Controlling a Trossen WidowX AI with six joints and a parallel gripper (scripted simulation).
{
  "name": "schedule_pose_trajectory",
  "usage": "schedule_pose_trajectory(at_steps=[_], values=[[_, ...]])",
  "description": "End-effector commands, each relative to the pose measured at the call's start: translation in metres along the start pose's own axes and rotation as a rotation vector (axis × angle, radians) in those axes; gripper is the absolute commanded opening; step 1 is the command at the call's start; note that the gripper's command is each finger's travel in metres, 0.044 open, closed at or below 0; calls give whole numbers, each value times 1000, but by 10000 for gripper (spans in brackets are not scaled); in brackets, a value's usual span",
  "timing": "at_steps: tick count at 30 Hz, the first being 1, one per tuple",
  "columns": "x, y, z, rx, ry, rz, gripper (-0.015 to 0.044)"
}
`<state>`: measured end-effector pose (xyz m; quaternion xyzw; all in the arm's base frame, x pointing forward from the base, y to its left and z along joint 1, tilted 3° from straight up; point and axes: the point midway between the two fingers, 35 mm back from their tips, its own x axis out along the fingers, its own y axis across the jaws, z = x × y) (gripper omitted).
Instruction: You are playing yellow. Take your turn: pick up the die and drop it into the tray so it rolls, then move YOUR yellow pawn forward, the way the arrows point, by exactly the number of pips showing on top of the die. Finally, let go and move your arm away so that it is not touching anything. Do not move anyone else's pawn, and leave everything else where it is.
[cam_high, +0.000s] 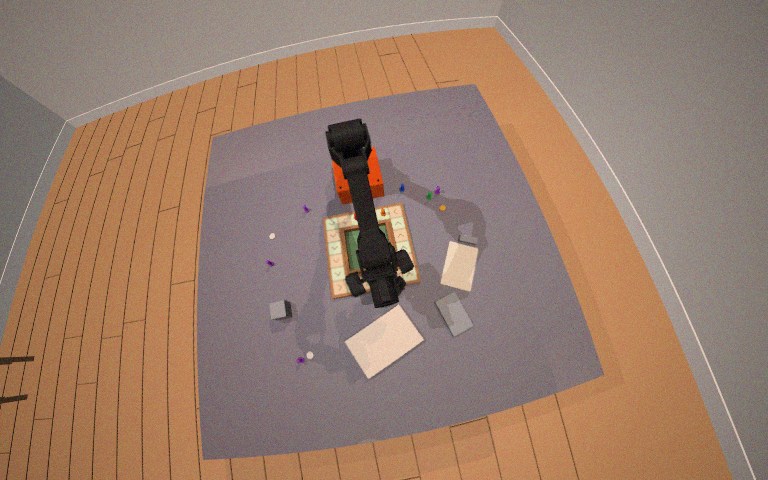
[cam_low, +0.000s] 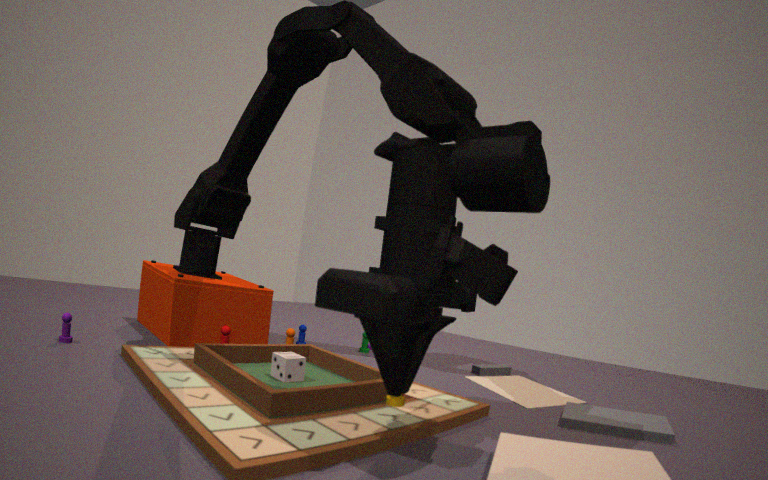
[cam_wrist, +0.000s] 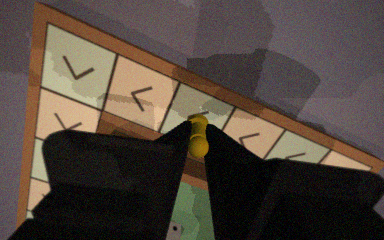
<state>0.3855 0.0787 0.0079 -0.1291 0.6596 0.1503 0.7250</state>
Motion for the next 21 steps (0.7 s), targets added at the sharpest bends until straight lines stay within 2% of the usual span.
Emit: schedule_pose_trajectory(at_steps=[1,7,17,21], values=[[9,0,-3,5,12,0,0],[16,0,-4,5,12,0,0],[7,0,1,0,0,0,263],[-37,0,1,4,10,0,368]])
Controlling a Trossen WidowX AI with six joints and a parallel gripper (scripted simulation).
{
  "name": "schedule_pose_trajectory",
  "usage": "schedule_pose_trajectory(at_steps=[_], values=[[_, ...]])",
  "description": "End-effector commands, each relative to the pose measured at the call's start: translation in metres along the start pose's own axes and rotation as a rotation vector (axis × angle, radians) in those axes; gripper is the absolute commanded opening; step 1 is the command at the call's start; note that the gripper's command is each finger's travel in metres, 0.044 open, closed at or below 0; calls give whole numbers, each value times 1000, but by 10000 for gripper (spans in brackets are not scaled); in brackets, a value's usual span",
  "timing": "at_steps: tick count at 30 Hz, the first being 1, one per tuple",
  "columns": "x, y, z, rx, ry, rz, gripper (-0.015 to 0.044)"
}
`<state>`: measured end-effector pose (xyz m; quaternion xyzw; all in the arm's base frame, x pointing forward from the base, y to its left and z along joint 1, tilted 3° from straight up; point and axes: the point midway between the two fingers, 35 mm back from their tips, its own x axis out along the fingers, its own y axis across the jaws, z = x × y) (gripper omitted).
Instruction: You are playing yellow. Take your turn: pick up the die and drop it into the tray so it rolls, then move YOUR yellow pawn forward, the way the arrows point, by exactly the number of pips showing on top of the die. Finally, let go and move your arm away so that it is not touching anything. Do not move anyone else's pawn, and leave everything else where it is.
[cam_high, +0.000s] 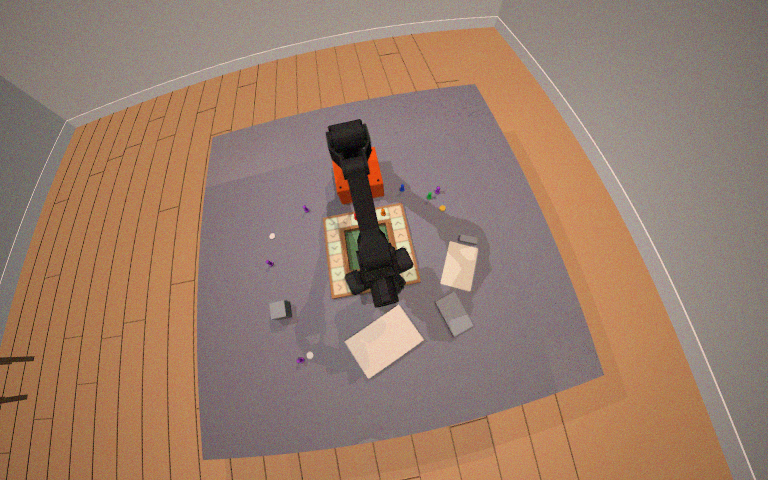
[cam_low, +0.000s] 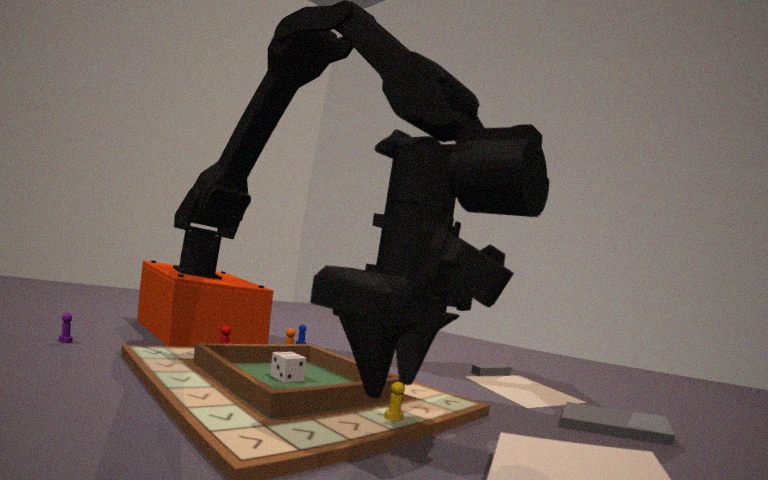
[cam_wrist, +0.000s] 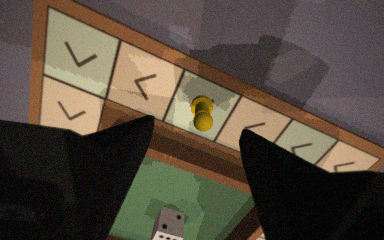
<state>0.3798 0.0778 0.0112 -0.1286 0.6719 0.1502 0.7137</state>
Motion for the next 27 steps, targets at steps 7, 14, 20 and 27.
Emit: schedule_pose_trajectory(at_steps=[7,14,20,27], values=[[-43,-1,-2,12,-21,-7,440],[-91,9,-78,101,-14,-6,440],[-110,22,-150,179,-8,-5,440],[-107,14,-107,131,-32,-9,440]])
